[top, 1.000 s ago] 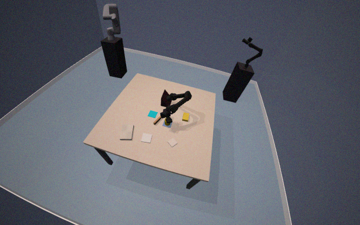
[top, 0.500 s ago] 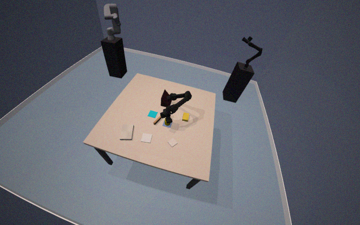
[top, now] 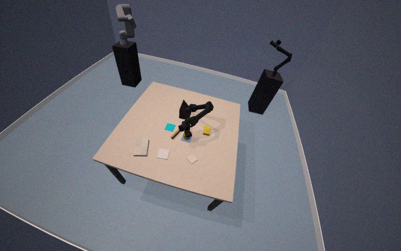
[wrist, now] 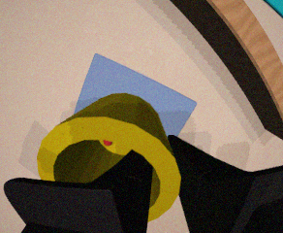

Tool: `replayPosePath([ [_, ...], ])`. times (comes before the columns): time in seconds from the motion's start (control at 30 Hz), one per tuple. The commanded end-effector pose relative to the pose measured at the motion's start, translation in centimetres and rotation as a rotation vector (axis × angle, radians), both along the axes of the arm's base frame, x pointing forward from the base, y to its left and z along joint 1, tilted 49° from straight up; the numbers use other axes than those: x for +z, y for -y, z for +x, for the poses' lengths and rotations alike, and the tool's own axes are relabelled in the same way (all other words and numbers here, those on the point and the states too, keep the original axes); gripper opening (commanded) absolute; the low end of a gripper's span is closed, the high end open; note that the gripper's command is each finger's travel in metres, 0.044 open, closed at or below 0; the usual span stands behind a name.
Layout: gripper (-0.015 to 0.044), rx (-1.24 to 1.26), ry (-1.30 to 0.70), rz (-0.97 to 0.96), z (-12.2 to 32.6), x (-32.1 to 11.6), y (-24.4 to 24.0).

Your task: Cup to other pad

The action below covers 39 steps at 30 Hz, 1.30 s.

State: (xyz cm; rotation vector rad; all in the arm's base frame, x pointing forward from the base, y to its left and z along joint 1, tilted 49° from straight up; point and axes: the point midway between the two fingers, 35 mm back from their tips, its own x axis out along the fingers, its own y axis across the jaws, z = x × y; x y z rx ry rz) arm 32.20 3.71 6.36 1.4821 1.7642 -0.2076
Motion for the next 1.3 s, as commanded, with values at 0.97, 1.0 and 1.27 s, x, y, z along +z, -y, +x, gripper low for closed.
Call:
replayPosePath([
  [0.97, 0.0000, -0.007, -0.006, 0.005, -0.3, 3.8, 4.5],
  [1.0, 0.0000, -0.007, -0.006, 0.005, -0.3, 3.8, 4.5],
  [1.27, 0.0000, -0.007, -0.006, 0.005, -0.3, 3.8, 4.5],
])
